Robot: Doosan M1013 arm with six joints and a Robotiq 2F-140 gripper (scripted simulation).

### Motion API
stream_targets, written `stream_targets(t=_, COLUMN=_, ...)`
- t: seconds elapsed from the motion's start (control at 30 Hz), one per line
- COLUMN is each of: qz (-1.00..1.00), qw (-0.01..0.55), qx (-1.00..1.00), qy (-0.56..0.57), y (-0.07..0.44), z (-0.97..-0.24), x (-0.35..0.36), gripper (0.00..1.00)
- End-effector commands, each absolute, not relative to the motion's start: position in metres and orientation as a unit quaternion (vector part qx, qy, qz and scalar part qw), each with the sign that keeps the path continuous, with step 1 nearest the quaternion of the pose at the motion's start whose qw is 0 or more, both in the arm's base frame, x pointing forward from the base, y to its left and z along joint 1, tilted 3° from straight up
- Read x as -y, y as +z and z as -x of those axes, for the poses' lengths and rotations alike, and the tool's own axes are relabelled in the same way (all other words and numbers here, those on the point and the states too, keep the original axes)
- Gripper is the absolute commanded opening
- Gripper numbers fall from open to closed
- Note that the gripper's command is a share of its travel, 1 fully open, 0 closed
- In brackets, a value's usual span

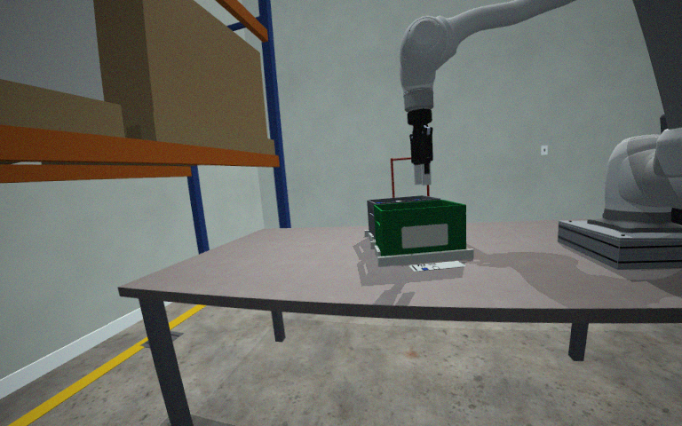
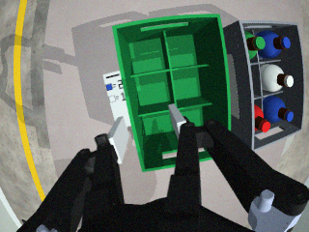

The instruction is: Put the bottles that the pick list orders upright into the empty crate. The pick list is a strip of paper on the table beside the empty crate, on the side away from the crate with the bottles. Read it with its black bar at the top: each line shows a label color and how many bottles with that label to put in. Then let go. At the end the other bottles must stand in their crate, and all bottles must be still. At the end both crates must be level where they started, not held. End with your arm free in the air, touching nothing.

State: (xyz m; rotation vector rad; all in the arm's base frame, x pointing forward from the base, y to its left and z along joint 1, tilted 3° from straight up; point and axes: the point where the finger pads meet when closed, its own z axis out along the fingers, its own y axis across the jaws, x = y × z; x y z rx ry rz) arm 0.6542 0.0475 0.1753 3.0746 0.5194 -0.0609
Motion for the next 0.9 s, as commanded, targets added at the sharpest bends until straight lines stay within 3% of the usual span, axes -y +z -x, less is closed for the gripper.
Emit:
stream_targets(t=0.0, qz=-0.986, qw=0.011, qx=-0.167, qy=-0.02, y=0.182, z=-0.66, x=-0.028, gripper=0.38)
stream_targets(t=0.87, qz=-0.986, qw=0.011, qx=-0.167, qy=-0.02, y=0.213, z=-0.691, x=0.073, gripper=0.38)
